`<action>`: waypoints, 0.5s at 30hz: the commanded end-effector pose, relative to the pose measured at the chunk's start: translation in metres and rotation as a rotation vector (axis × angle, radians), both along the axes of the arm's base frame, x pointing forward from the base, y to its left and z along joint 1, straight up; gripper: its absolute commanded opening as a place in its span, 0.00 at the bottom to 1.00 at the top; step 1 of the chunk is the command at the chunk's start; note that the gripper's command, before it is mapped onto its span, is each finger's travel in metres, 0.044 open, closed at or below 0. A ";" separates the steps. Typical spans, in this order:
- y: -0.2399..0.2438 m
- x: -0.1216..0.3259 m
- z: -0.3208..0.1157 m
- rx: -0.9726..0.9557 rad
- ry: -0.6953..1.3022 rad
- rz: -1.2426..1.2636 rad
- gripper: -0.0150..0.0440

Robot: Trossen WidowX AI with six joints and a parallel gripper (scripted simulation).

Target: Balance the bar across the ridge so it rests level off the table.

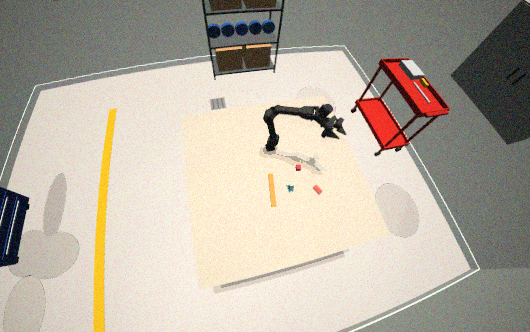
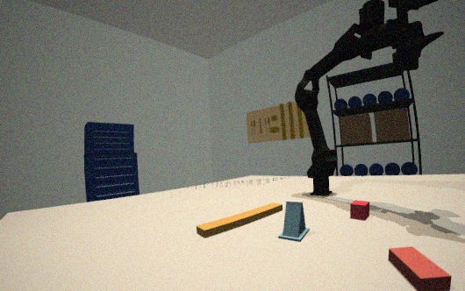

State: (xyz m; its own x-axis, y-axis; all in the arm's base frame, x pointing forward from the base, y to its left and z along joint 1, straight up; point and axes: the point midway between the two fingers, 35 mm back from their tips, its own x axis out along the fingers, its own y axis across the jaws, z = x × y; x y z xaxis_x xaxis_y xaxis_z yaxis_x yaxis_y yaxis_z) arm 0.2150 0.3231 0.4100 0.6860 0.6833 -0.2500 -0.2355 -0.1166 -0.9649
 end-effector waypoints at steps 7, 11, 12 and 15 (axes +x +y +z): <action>-0.025 0.047 -0.039 -0.007 0.174 -0.163 0.79; -0.038 0.065 -0.055 -0.004 0.247 -0.234 0.79; -0.042 0.069 -0.059 -0.002 0.265 -0.253 0.79; -0.053 0.081 -0.070 0.005 0.316 -0.309 0.79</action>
